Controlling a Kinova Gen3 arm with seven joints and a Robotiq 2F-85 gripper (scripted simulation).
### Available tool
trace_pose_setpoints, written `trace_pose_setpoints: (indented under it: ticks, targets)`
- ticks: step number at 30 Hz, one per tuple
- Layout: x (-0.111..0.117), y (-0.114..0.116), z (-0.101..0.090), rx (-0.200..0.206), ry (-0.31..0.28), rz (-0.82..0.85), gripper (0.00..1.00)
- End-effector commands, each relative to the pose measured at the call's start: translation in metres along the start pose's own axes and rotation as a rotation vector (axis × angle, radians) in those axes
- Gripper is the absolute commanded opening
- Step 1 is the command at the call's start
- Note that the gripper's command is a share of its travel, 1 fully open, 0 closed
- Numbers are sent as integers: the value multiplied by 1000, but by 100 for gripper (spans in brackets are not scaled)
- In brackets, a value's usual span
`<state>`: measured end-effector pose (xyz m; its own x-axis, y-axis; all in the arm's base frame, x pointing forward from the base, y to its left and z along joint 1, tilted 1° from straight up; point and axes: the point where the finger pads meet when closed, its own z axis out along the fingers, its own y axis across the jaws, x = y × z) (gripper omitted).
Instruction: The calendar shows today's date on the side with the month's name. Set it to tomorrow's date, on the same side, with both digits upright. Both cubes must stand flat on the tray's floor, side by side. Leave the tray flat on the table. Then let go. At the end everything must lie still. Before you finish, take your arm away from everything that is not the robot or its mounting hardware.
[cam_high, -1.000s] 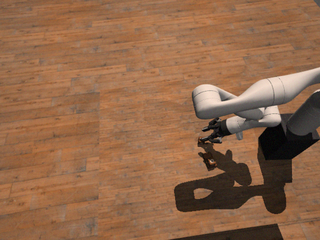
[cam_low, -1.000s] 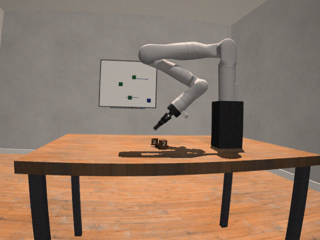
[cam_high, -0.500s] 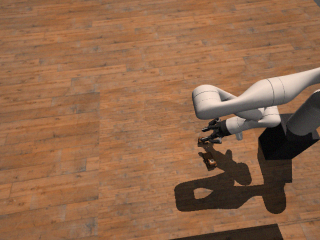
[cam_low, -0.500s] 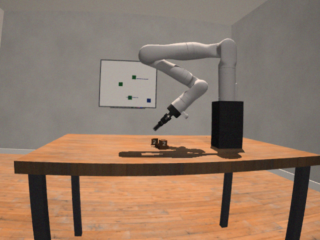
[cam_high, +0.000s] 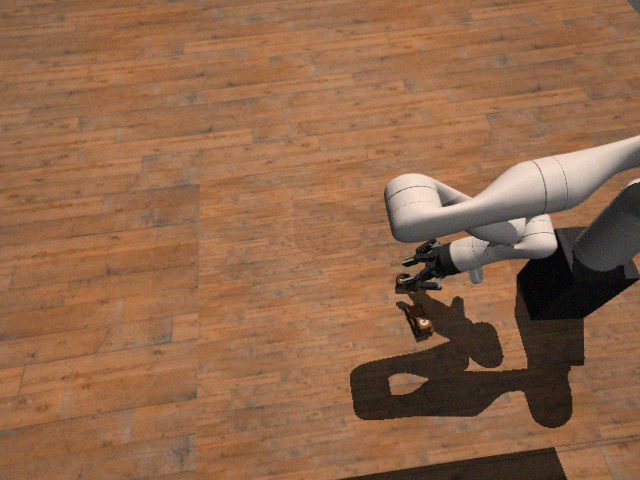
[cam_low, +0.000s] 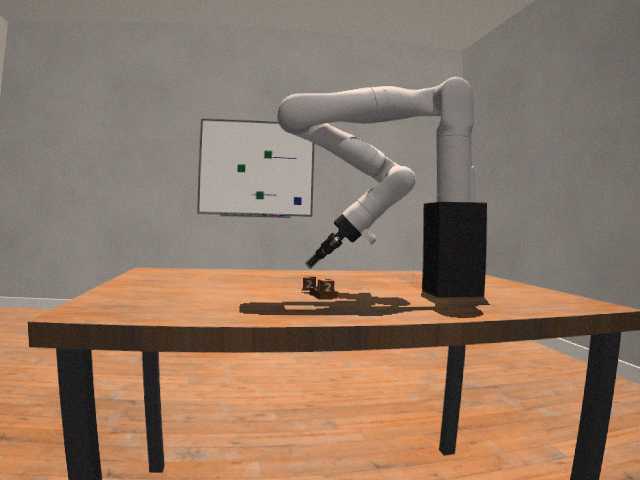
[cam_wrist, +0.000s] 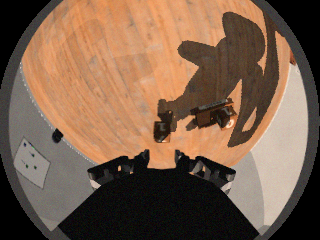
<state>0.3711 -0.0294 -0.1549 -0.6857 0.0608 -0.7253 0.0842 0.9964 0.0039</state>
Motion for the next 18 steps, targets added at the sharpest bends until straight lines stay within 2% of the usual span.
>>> trace_pose_setpoints:
  ticks: [1, 18]
  targets:
    - [5, 0, 4, 0, 1, 0, 48]
    - [25, 0, 24, 0, 1, 0, 48]
